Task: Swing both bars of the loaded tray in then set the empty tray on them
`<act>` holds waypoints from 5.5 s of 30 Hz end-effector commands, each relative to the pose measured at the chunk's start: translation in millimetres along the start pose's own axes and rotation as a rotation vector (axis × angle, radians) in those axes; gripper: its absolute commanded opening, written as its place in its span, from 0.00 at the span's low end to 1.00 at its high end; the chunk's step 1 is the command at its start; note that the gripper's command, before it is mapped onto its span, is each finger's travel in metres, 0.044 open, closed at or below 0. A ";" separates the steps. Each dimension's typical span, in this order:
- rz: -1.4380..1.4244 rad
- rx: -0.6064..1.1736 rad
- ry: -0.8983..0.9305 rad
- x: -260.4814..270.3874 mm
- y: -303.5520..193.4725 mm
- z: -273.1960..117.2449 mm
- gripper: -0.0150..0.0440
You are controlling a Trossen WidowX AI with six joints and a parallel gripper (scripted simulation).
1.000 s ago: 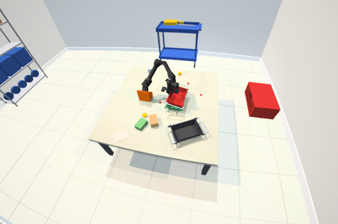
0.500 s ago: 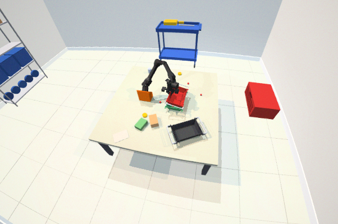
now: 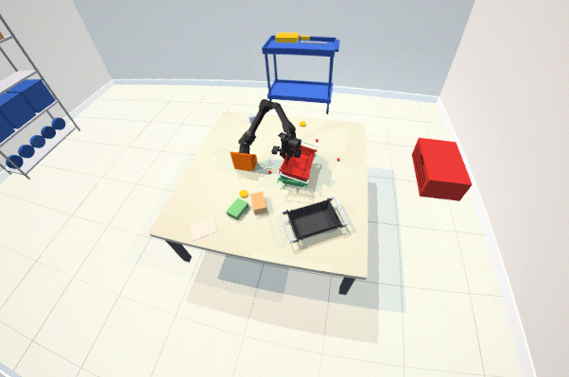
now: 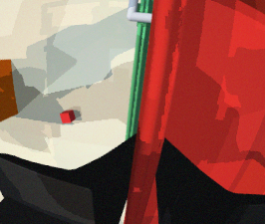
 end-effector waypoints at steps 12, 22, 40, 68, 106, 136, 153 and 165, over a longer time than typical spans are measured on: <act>0.000 0.002 0.019 2.8 1.7 4.2 0.25; 0.000 0.002 0.016 5.3 1.3 10.7 0.25; 0.000 0.002 0.019 6.1 1.5 12.2 0.25; 0.000 0.002 0.019 6.1 1.5 12.2 0.25; 0.000 0.002 0.019 8.8 1.3 20.5 0.25; 0.000 0.002 0.019 8.8 1.3 20.5 0.25; -0.003 0.000 0.004 7.1 -0.3 19.9 0.25; 0.000 0.001 0.019 11.0 1.2 28.9 0.25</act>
Point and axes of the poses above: the point midway between the two fingers, 35 mm back from their tips, its own z axis out along the fingers, its own x axis across the jaws, y = z × x, the point moved 4 cm from there along -z, back along the fingers, and after that the axes turned 2 degrees about z, right-handed, at the moved point
